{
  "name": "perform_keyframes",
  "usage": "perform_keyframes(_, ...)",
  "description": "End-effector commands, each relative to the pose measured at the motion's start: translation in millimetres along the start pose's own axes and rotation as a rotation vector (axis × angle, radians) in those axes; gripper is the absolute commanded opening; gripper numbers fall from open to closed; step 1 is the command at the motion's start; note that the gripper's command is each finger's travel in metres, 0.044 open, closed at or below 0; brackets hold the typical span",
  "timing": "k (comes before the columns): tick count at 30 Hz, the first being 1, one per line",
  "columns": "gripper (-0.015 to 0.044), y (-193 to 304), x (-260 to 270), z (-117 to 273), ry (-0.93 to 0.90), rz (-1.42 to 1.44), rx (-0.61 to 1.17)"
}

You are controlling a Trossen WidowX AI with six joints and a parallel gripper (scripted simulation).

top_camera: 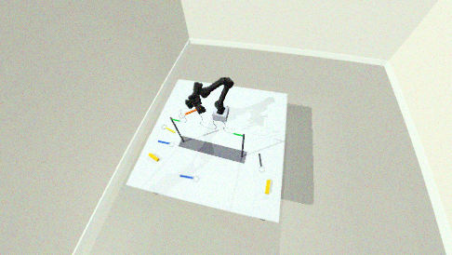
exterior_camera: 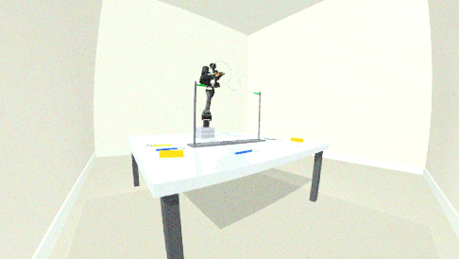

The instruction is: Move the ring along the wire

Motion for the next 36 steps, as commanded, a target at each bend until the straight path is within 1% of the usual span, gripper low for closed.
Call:
perform_keyframes(1, -0.0150, 1.2, 2.3, -0.2, 0.022, 0.046, 0.004)
perform_keyframes(36, -0.0150, 3.0, 5.0, -1.2, 0.259, 0.425, -0.008)
Point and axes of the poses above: the point midway between the two fingers, 35 mm back from their tips, its own z axis back along the fingers, its own x axis across the jaws, y = z × x, the point moved 7 cm from there along z, back along the fingers
